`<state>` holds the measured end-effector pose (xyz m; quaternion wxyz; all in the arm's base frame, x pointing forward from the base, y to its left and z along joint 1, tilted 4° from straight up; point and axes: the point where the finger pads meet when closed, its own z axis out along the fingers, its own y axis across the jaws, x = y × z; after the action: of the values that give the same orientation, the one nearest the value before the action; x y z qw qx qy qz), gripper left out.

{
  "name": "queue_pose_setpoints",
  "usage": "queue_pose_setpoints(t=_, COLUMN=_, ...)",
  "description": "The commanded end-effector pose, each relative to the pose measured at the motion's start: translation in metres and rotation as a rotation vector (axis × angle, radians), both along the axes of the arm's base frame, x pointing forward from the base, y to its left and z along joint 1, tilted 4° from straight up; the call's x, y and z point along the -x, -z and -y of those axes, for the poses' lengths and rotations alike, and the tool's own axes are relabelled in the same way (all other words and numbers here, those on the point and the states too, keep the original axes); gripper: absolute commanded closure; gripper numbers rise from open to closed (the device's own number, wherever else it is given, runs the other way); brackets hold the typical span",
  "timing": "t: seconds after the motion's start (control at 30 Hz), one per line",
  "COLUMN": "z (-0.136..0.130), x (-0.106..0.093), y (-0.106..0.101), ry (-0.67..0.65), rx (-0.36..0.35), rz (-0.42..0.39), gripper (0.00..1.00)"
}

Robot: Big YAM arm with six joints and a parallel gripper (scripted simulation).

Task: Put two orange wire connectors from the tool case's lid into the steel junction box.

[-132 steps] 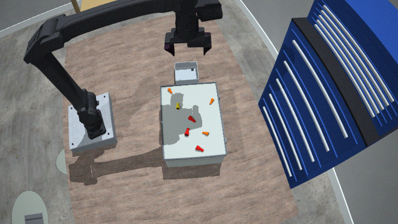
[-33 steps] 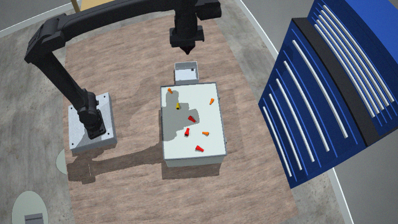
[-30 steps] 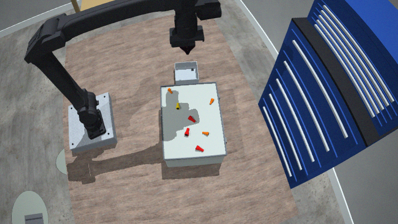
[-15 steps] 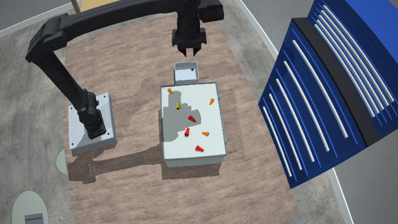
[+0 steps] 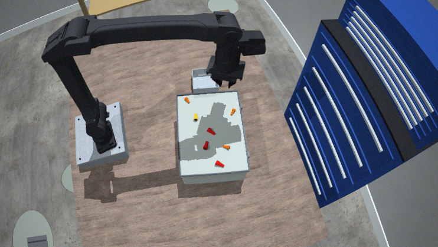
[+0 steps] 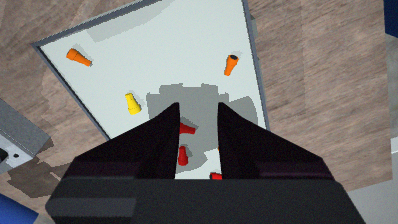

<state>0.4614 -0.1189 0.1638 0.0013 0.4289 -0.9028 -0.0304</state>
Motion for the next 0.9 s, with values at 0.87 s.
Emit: queue_pose_setpoints(t=0.87, z=0.03, x=-0.017, y=0.105, ry=0.24, rx=0.009, rz=-0.02, gripper=0.75)
